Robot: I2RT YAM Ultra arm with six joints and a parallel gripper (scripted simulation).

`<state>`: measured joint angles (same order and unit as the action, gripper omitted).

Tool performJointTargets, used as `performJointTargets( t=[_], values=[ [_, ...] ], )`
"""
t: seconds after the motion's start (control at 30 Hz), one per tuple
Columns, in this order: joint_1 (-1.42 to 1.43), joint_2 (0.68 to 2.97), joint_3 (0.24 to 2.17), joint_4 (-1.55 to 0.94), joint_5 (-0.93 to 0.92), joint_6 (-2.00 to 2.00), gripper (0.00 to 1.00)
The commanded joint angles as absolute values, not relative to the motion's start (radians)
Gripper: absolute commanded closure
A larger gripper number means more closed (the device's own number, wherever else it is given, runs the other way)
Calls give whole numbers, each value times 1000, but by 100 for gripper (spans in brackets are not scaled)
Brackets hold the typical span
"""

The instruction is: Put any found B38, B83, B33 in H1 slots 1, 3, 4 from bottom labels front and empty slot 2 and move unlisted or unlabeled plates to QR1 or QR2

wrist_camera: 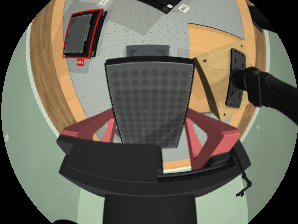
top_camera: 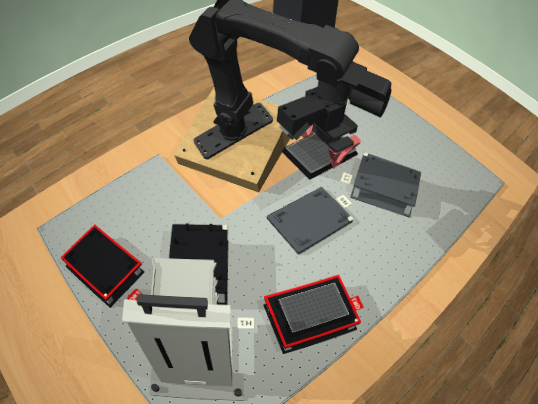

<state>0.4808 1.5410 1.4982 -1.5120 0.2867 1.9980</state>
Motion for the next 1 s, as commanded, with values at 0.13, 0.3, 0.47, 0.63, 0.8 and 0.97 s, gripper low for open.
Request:
performJointTargets(
  t=[0.13,0.3,0.47,0.63,0.8,0.97],
  values=[
    [467,1531,1434,-1424,289,1982,14],
    [460,1531,1402,-1390,289,1974,14],
    [447,1530,1350,-1336,289,1961,14],
    [434,1532,1302,-1281,288,1948,14],
    [426,1535,1274,-1248,288,1940,14],
    [413,1540,1228,-1193,287,1926,14]
  ],
)
